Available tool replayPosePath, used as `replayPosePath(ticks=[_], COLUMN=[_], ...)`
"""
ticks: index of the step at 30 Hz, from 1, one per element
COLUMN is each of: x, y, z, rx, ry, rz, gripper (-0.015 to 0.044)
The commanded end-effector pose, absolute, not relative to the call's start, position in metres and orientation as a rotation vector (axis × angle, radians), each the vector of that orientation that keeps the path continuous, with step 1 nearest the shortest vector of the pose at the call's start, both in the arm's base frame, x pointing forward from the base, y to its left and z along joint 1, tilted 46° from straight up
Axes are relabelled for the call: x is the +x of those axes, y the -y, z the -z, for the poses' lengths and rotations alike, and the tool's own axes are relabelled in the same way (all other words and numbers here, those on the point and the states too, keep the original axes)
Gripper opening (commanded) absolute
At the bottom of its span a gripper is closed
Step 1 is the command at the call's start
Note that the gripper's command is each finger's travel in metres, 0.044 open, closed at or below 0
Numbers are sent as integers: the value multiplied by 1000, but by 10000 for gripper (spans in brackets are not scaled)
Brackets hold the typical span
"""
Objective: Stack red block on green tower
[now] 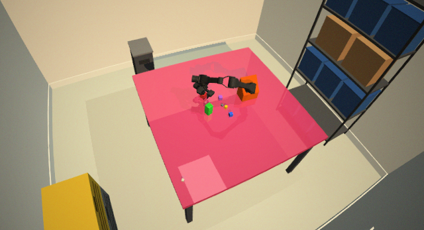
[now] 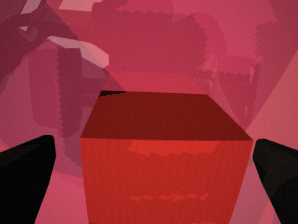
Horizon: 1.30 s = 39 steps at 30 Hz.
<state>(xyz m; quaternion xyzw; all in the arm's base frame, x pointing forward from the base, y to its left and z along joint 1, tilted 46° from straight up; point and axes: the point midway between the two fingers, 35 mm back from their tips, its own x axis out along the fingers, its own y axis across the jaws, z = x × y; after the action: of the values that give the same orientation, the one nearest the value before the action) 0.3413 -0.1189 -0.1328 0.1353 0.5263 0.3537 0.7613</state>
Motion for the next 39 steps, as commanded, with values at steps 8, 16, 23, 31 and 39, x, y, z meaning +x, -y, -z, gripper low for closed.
replayPosePath(ticks=[8, 16, 23, 31, 39], x=[340, 340, 340, 335, 327], y=[117, 117, 117, 136, 165], z=[133, 133, 133, 115, 86], rx=[304, 304, 304, 303, 301], ry=[-1146, -1146, -1146, -1147, -1149], rz=[-772, -772, -772, -771, -770], gripper=[440, 230, 164, 0, 0])
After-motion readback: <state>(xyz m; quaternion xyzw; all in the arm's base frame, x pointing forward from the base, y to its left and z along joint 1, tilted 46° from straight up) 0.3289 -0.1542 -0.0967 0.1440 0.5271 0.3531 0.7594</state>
